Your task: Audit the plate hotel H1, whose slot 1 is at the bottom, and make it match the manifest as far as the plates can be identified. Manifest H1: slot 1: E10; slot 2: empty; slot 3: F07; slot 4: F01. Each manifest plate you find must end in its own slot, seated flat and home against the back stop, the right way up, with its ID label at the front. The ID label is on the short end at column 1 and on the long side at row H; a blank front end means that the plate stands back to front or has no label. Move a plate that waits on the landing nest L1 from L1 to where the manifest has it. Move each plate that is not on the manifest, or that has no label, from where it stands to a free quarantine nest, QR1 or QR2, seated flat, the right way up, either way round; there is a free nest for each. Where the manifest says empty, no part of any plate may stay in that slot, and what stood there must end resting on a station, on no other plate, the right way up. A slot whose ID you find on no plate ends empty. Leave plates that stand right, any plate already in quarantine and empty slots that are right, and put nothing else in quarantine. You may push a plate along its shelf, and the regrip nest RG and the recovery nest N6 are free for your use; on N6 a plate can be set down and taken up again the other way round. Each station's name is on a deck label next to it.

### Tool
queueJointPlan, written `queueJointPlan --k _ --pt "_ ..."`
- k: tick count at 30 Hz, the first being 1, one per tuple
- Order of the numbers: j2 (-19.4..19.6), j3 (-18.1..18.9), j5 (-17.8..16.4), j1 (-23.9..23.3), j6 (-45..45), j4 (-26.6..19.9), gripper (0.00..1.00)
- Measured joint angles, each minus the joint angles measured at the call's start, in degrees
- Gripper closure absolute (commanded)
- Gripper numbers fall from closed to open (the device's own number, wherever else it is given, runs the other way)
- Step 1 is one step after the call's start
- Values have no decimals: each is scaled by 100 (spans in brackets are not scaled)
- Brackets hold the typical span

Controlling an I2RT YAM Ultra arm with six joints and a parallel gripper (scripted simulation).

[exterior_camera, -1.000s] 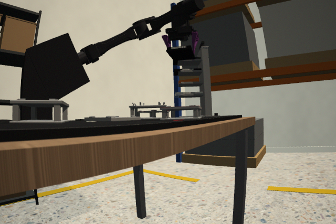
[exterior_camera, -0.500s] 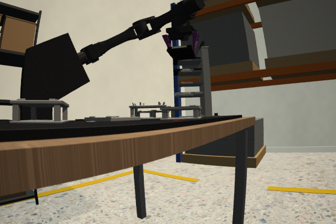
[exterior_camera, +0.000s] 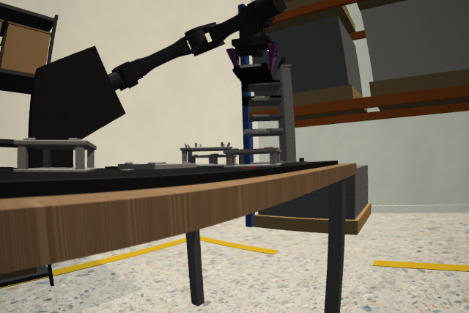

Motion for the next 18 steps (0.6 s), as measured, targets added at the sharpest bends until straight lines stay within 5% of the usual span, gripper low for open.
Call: queueJointPlan --k 6,18 --pt "-15 -44 -2 0 0 0 14" --pt "-199 -734 -2 208 120 551 14"
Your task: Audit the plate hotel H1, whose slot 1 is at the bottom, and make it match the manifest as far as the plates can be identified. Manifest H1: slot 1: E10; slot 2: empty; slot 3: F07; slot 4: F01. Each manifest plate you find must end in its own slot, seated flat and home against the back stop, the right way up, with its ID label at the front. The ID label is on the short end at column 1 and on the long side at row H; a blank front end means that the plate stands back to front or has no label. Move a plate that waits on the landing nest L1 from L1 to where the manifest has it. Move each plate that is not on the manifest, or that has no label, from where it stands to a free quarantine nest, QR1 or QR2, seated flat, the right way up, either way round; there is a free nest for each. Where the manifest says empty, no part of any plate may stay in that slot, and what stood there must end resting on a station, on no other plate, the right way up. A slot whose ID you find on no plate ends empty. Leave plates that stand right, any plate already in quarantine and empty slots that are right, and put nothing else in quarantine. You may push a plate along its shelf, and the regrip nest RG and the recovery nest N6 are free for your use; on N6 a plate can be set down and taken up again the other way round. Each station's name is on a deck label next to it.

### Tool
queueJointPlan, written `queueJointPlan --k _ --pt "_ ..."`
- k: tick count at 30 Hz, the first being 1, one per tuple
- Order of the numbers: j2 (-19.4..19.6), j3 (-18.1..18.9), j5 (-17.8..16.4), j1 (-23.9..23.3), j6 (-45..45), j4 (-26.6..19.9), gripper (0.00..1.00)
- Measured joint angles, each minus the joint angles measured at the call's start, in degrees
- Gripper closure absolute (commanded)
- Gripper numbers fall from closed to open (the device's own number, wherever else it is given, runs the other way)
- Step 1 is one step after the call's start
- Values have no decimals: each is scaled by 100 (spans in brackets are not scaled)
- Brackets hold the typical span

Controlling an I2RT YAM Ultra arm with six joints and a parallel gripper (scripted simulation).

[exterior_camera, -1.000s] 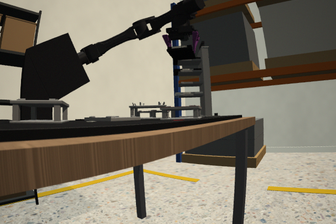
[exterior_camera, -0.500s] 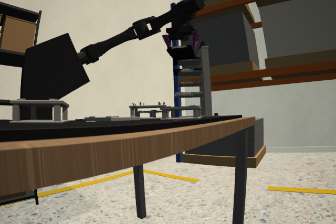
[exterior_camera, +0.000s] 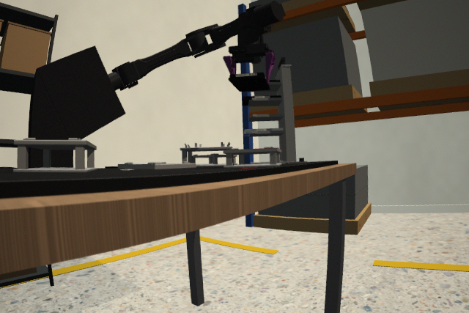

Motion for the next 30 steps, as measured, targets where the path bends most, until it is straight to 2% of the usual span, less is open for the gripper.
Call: queueJointPlan --k 9,30 --pt "-98 -455 26 269 446 750 14" --pt "-205 -1163 127 765 1421 2240 14"
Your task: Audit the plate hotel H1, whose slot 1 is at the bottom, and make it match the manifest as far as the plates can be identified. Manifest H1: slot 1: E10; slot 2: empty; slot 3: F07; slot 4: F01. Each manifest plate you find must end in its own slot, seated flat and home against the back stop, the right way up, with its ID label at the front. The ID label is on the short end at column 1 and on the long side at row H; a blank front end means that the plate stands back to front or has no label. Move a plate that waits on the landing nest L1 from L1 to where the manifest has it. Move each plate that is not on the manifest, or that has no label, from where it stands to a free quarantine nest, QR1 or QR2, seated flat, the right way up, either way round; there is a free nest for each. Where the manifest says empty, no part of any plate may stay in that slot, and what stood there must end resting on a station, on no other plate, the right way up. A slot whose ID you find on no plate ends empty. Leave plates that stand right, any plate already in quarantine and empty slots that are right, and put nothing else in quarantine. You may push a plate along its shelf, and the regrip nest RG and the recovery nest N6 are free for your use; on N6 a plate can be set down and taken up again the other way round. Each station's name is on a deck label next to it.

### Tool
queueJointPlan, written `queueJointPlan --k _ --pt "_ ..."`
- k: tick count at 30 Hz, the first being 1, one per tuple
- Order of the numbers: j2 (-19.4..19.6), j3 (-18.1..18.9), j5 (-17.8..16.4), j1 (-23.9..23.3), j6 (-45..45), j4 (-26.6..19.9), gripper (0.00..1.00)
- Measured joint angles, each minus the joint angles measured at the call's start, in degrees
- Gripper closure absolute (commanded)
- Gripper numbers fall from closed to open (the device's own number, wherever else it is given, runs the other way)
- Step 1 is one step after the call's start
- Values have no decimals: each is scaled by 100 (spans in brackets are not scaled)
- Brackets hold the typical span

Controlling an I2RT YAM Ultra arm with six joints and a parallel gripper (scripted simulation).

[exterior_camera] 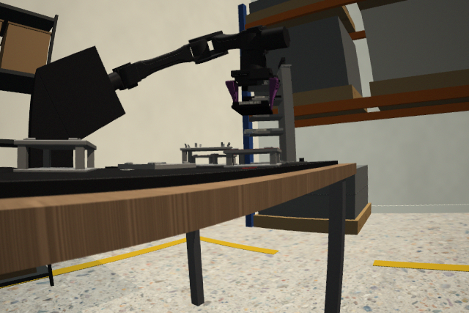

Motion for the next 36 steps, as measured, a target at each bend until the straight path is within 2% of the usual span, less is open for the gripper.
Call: queueJointPlan --k 9,15,36 --pt "-2 -297 76 273 413 627 14" --pt "15 -348 96 315 592 901 14" --pt "-24 -448 98 317 656 1047 14"
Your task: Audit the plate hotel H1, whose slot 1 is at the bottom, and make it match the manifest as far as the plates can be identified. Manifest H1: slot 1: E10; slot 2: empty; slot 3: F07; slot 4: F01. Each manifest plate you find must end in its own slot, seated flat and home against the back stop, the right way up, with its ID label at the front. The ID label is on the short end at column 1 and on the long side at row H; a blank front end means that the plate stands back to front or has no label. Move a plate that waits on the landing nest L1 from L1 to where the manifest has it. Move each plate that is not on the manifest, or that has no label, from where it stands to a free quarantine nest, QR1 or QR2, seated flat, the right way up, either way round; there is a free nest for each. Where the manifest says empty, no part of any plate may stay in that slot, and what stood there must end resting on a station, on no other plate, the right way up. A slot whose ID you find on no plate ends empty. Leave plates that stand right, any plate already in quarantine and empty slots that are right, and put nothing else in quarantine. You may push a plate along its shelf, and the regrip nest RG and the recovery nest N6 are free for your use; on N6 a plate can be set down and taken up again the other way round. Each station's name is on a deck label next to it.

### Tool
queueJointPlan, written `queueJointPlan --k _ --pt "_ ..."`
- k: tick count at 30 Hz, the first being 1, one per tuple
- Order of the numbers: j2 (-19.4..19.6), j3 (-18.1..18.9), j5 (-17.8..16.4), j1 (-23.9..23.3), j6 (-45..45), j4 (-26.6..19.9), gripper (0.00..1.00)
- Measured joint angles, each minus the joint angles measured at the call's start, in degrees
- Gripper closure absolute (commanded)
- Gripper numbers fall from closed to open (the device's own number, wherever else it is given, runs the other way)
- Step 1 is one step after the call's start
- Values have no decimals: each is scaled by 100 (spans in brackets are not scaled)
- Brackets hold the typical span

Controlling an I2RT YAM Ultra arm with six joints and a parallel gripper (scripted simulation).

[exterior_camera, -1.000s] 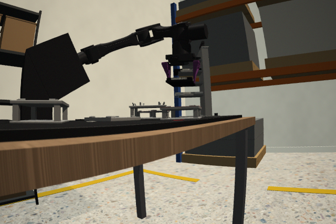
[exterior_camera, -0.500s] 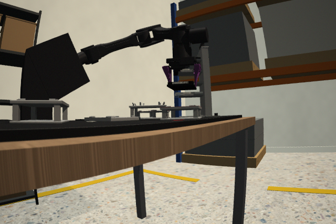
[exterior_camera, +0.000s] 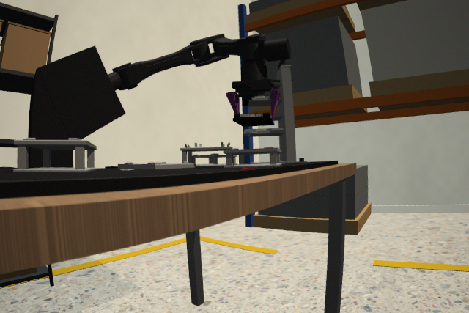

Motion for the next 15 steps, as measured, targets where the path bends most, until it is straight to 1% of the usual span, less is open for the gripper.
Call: queueJointPlan --k 15 --pt "-26 -118 26 46 109 164 14"
